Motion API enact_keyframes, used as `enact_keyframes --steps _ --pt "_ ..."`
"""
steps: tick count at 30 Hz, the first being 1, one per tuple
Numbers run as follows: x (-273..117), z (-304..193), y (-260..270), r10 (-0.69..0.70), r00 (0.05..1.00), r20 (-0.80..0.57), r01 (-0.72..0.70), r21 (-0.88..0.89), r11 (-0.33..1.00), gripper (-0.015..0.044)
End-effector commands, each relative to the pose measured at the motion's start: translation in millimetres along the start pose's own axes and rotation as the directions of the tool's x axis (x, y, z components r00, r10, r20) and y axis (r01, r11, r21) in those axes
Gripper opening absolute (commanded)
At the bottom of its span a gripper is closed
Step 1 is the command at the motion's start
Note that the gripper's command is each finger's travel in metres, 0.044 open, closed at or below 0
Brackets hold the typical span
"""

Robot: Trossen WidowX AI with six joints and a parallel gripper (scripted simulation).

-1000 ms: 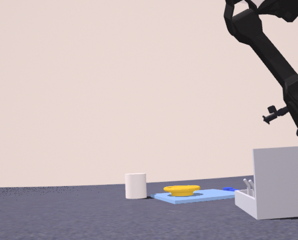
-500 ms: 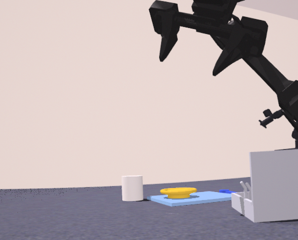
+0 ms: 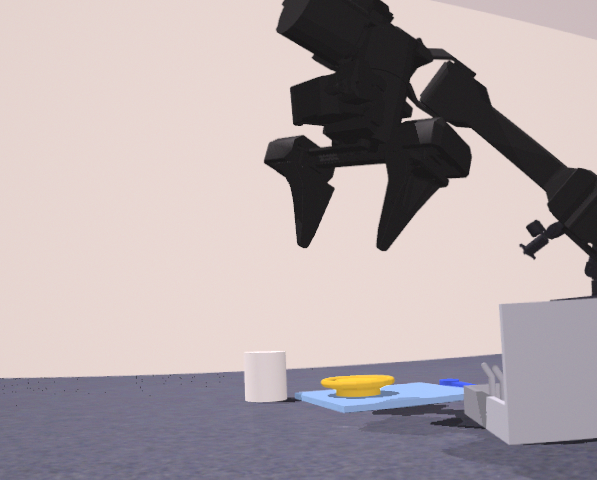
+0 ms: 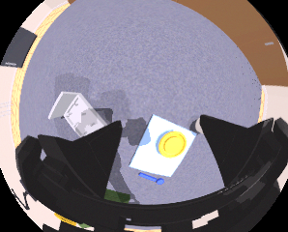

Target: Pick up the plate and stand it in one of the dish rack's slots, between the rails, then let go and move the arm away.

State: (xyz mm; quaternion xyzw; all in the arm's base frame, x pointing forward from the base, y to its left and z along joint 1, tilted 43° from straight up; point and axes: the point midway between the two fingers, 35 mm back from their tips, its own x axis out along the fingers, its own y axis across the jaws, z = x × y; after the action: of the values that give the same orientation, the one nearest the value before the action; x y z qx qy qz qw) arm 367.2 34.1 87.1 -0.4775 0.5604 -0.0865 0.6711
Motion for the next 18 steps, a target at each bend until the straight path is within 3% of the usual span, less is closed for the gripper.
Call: enact_keyframes --steps 1,14,18 --pt "12 -16 -11 0.027 0.999 -0.048 -0.022 0.103 0.994 0.0400" --pt "53 -87 -49 0.132 0.965 -0.226 -0.008 0.477 0.879 0.0400" --pt "56 -97 -50 0.146 0.959 -0.244 0.001 0.516 0.857 0.0400"
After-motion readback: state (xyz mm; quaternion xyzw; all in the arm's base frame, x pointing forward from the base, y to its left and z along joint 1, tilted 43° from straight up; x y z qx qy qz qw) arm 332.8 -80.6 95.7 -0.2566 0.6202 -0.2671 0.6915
